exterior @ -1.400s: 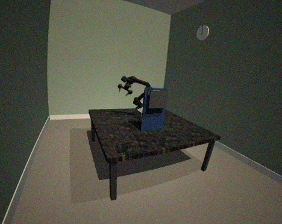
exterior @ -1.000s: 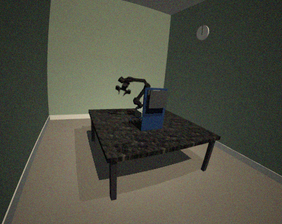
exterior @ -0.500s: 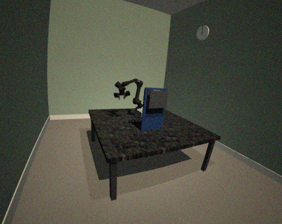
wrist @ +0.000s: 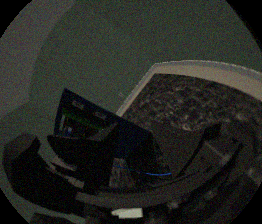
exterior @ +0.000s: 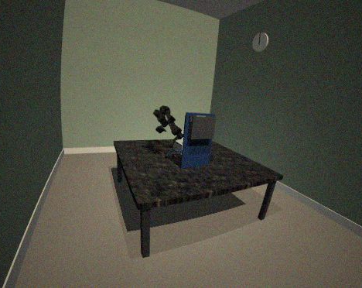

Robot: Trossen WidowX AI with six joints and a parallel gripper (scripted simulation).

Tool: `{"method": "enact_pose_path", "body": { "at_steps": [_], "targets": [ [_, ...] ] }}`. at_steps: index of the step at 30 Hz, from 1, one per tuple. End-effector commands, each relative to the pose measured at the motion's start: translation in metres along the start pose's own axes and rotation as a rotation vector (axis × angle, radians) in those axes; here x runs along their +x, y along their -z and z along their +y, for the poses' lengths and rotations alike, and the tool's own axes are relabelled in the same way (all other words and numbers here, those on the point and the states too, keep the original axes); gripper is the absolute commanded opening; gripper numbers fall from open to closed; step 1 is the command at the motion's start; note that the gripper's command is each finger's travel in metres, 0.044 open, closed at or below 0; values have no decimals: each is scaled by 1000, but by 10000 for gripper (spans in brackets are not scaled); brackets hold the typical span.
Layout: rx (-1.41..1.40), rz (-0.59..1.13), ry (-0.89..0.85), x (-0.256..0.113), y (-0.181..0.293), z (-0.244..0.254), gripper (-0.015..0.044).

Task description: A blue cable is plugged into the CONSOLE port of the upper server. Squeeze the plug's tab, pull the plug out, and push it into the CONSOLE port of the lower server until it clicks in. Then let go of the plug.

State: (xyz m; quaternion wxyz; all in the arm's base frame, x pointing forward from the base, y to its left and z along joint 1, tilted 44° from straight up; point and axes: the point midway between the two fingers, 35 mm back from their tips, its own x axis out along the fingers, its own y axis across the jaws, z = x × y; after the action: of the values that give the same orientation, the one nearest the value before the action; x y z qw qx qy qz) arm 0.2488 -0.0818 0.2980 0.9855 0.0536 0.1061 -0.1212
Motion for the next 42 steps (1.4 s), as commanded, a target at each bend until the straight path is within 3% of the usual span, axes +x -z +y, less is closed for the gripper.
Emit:
{"method": "enact_pose_path", "body": {
  "at_steps": [1, 9, 17, 24, 31, 42],
  "targets": [
    [166, 28, -120, 25, 20, 49, 239],
    [406, 98, -295, 32, 58, 135, 239],
    [624, 201, -444, 4, 99, 211, 239],
    [629, 204, -447, 5, 100, 213, 239],
    [629, 201, -449, 58, 90, 231, 239],
    [629, 200, -450, 67, 88, 234, 239]
  ]
}}
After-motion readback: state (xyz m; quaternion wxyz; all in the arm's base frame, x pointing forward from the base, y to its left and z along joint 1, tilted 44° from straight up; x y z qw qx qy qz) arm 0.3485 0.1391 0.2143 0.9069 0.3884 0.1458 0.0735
